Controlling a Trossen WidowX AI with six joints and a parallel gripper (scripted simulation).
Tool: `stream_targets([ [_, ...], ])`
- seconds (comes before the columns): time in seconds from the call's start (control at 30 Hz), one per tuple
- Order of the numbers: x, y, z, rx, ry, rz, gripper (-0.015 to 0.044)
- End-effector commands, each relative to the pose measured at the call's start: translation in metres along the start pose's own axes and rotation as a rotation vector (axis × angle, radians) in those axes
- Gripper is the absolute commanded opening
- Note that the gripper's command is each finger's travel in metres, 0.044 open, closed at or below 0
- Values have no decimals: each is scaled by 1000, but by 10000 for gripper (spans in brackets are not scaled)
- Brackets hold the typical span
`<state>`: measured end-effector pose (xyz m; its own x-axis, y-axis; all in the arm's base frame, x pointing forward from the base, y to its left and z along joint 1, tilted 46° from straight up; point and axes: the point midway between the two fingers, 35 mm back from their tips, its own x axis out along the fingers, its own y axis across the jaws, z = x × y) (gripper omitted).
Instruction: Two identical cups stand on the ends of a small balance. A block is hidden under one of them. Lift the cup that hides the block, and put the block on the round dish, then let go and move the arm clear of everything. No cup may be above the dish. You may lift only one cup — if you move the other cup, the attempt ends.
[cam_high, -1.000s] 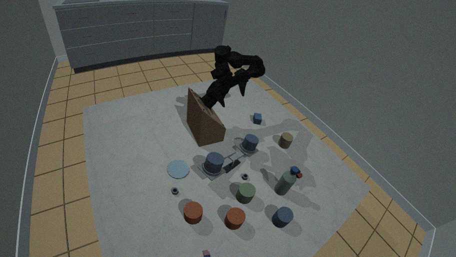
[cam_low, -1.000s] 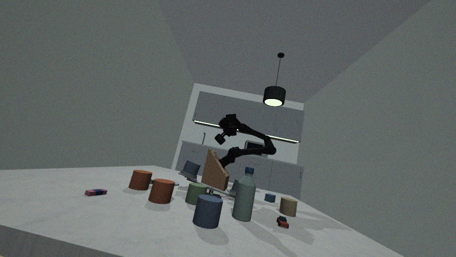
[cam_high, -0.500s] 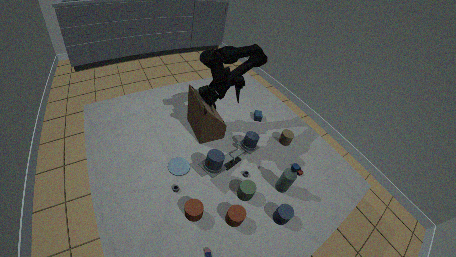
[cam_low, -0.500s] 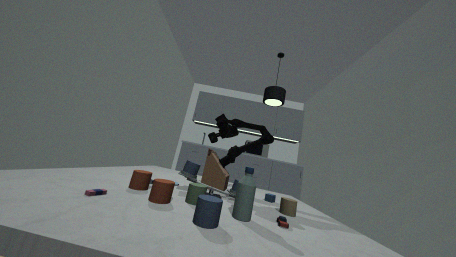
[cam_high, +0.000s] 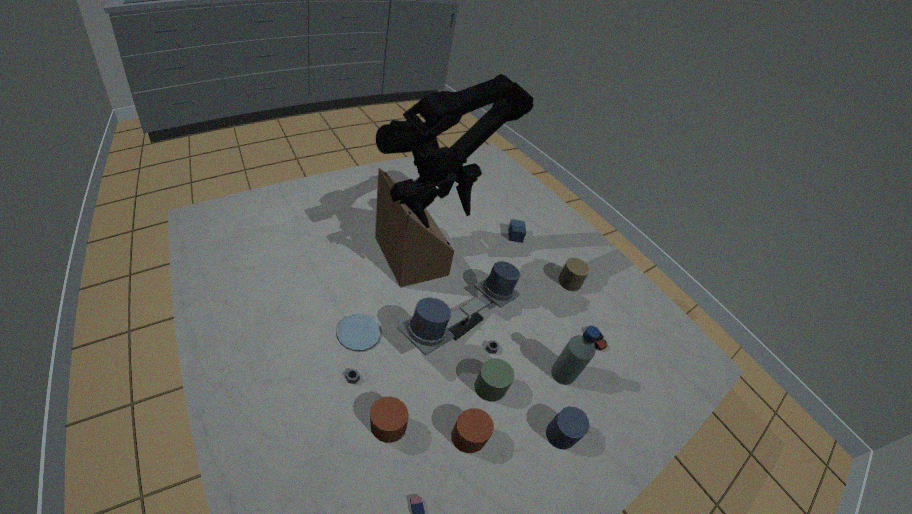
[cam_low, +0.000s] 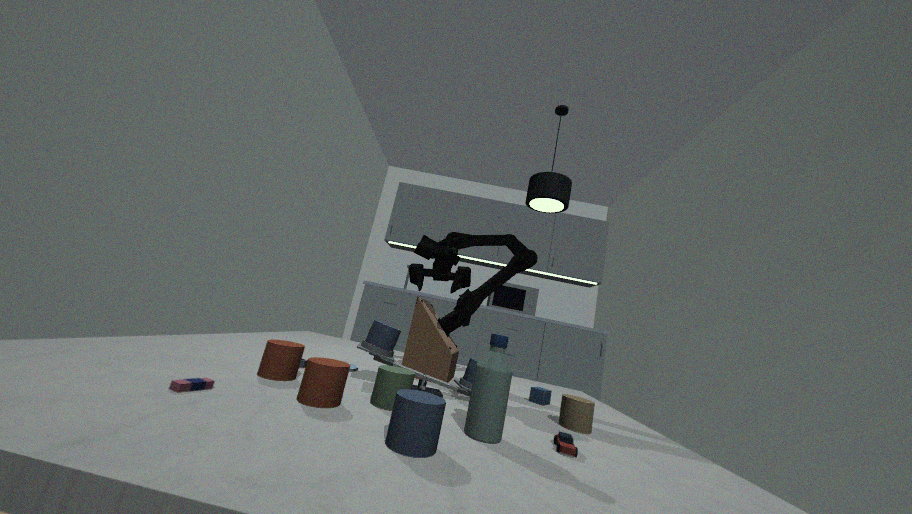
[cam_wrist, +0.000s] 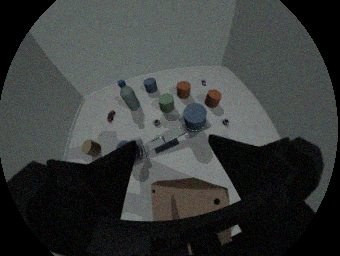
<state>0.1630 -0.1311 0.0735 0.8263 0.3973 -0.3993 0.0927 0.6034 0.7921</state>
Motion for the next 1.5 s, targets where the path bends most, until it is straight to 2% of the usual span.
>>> stream_targets([
  [0.0,2,-2,-5,-116,35,44,440],
  [0.23,5,-2,-14,-306,69,141,440],
  [0.43,6,-2,-14,-306,73,144,440],
  [1.0,51,29,-21,59,445,83,440],
  [1.47,82,58,-25,402,612,-96,440],
])
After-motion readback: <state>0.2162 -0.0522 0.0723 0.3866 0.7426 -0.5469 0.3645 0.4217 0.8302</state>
